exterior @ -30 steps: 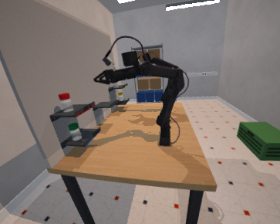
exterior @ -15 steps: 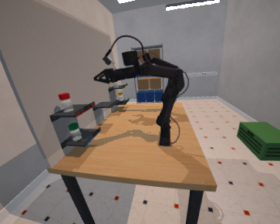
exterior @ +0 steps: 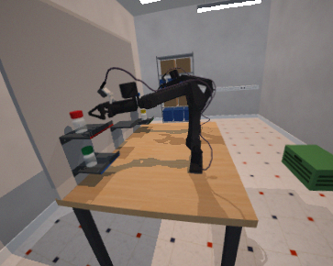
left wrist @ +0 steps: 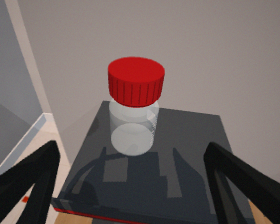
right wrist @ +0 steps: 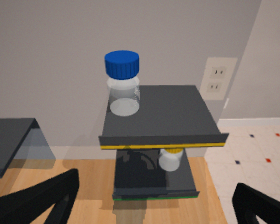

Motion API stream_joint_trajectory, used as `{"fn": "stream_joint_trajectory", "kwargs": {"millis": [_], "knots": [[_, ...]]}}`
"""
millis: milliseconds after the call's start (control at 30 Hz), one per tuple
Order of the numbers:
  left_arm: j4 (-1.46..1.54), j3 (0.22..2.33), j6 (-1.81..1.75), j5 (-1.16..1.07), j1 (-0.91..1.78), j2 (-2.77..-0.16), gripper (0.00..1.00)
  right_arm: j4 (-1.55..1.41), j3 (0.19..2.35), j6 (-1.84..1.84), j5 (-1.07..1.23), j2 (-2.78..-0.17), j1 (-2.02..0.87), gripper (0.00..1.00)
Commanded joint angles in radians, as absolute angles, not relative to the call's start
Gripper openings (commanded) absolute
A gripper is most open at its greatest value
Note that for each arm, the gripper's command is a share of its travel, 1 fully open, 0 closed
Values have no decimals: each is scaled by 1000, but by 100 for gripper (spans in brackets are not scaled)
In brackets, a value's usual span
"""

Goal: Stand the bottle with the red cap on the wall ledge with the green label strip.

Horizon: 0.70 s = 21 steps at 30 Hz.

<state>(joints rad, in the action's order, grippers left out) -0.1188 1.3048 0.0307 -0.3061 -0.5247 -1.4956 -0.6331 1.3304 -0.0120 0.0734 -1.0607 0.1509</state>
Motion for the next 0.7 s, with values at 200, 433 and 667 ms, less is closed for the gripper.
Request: {"fn": "stream_joint_trajectory", "kwargs": {"millis": [200, 433, 667], "knots": [[-292, 1362, -7, -273, -487, -1611, 94, -370, 1028, 39, 182, -958, 282, 100], [-301, 1386, -8, -271, -479, -1655, 94, -204, 813, 61, 240, -936, 379, 100], [-301, 1387, -6, -271, -480, -1650, 94, -136, 729, 64, 263, -951, 418, 100]]}}
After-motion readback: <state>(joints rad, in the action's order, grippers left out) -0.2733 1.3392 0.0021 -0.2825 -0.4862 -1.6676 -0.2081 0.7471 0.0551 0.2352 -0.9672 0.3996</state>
